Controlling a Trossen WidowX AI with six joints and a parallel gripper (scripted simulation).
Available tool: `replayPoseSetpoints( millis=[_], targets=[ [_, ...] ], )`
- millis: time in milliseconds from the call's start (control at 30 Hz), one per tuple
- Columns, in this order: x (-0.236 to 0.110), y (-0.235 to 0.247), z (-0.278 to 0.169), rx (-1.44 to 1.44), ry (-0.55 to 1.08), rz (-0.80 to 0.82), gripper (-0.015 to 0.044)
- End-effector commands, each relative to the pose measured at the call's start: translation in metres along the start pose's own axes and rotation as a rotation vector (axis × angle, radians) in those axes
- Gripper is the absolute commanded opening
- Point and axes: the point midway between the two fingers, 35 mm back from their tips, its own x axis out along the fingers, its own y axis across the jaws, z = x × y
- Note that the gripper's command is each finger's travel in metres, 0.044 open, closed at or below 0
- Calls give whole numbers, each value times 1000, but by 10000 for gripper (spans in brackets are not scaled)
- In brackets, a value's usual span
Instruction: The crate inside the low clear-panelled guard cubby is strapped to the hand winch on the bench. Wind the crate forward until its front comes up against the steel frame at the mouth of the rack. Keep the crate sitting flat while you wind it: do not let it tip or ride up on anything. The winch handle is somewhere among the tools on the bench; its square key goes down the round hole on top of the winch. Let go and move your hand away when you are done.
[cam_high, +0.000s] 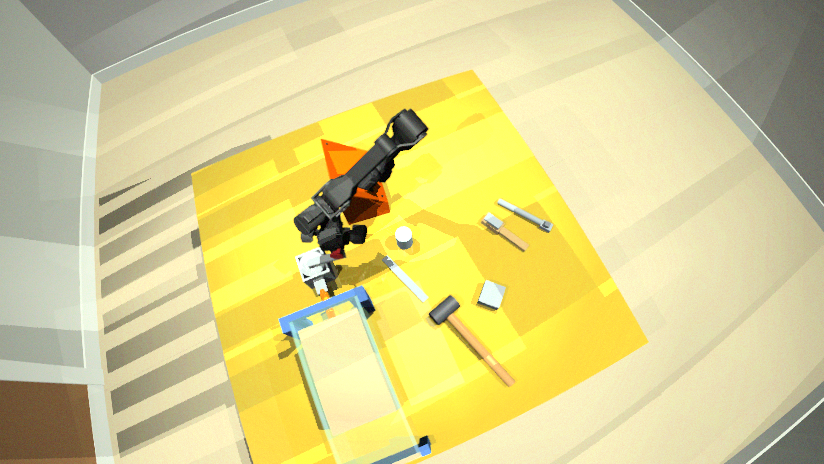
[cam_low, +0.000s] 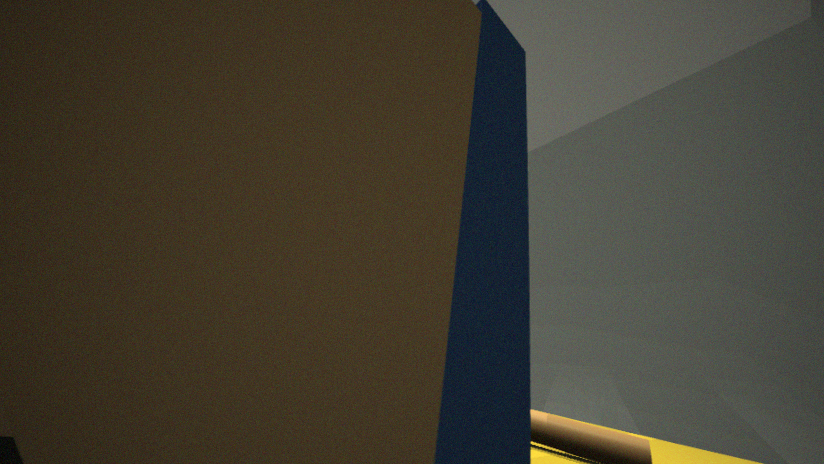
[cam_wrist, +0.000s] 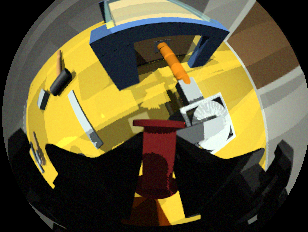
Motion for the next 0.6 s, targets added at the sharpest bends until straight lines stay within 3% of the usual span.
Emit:
replayPoseSetpoints(
  millis=[0, 567],
  targets=[
    [-2, -6, -13, 18, 21, -20, 0],
    [-10, -16, -27, 18, 22, -21, 0]
  ],
)
